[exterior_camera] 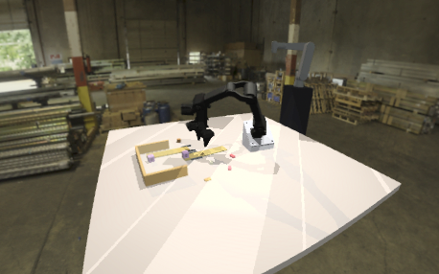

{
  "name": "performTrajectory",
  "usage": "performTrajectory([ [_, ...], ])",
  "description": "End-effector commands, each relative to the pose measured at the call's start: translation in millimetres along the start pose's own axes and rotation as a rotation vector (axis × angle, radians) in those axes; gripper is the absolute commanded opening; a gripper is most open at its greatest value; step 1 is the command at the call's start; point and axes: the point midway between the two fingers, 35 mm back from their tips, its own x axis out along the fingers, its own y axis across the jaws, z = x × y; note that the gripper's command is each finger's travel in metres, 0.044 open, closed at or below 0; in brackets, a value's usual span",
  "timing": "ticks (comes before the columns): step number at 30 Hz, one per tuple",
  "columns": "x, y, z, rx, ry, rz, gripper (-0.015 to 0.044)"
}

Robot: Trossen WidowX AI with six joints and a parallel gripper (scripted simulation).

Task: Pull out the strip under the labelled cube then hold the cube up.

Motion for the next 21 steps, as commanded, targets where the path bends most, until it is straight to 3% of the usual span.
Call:
performTrajectory([
  [1, -0.6, 1.3, 14.5, 0.005, 0.002, 0.006, 0.044],
  [21, -7.0, 10.4, 99.6, 0.002, -0.001, 0.006, 0.044],
])
